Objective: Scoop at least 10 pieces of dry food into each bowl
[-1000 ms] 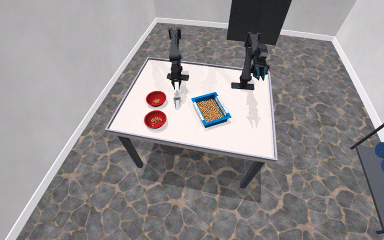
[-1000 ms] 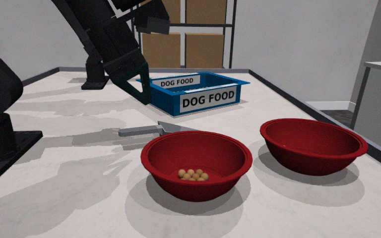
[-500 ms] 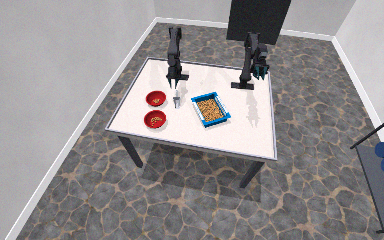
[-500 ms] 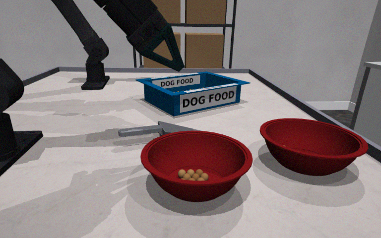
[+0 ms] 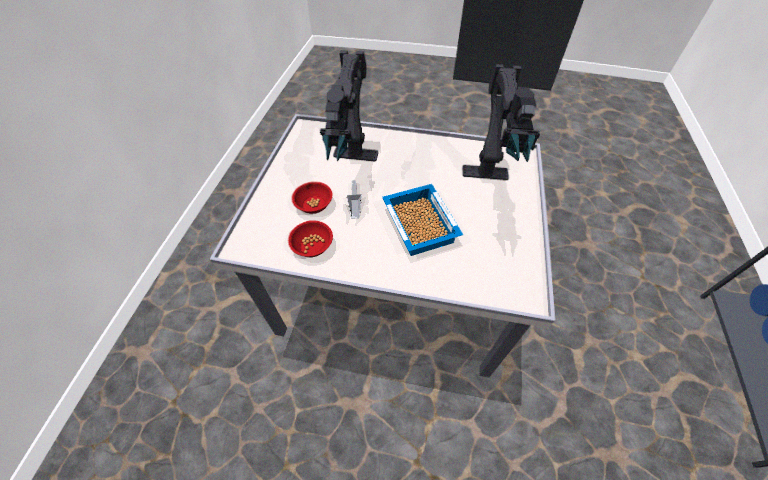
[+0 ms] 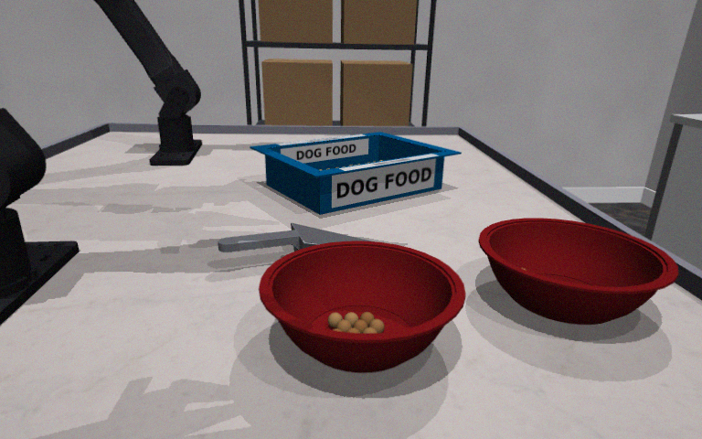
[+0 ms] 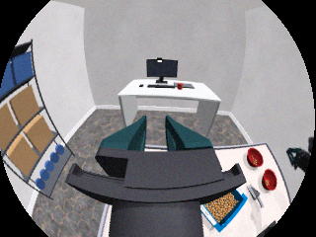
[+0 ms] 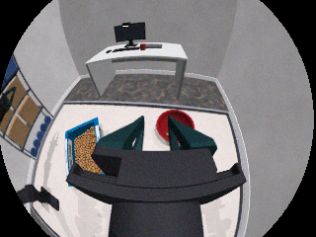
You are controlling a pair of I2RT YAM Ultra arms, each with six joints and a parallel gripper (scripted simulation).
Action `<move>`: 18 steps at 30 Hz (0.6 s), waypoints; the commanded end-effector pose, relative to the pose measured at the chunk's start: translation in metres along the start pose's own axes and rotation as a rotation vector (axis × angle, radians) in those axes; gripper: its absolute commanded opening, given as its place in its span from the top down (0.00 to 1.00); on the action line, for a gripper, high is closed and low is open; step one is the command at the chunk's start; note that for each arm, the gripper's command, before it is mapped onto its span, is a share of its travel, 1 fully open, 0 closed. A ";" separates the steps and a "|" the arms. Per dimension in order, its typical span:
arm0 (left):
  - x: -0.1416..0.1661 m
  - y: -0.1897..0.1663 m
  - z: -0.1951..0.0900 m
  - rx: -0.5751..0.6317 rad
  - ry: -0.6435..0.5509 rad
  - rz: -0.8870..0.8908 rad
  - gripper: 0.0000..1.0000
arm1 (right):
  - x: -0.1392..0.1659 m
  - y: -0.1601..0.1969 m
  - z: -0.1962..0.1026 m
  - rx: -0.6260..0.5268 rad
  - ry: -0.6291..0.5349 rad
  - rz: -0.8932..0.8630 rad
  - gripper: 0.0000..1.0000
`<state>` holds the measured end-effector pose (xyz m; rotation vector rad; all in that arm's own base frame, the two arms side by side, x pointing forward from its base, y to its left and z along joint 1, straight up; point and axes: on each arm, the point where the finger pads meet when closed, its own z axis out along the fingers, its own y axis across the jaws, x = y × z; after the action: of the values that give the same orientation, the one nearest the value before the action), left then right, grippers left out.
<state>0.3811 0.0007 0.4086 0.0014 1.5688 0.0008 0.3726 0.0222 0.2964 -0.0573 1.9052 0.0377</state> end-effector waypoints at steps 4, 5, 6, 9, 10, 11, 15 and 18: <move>0.014 0.000 0.006 0.003 0.036 -0.008 0.74 | -0.105 -0.021 -0.019 0.054 -0.320 0.018 0.68; 0.010 0.001 0.006 0.001 0.026 -0.008 0.74 | -0.115 -0.023 -0.023 0.059 -0.354 0.018 0.68; 0.009 0.003 0.007 -0.003 0.019 -0.007 0.74 | -0.121 -0.024 -0.025 0.058 -0.370 0.018 0.68; -0.016 0.001 -0.009 -0.001 -0.037 -0.008 0.74 | -0.126 -0.026 -0.027 0.062 -0.380 0.018 0.68; -0.016 0.001 -0.009 -0.001 -0.037 -0.008 0.74 | -0.126 -0.026 -0.027 0.062 -0.380 0.018 0.68; -0.016 0.001 -0.009 -0.001 -0.037 -0.008 0.74 | -0.126 -0.026 -0.027 0.062 -0.380 0.018 0.68; -0.010 0.002 0.000 -0.003 -0.014 -0.004 0.74 | -0.131 -0.025 -0.047 0.071 -0.395 0.018 0.68; -0.009 0.002 0.001 -0.005 -0.013 -0.004 0.74 | -0.134 -0.023 -0.048 0.065 -0.400 0.015 0.68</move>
<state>0.3816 0.0009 0.4067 0.0002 1.5722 -0.0002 0.3830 0.0006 0.4110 0.0014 1.5603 0.0002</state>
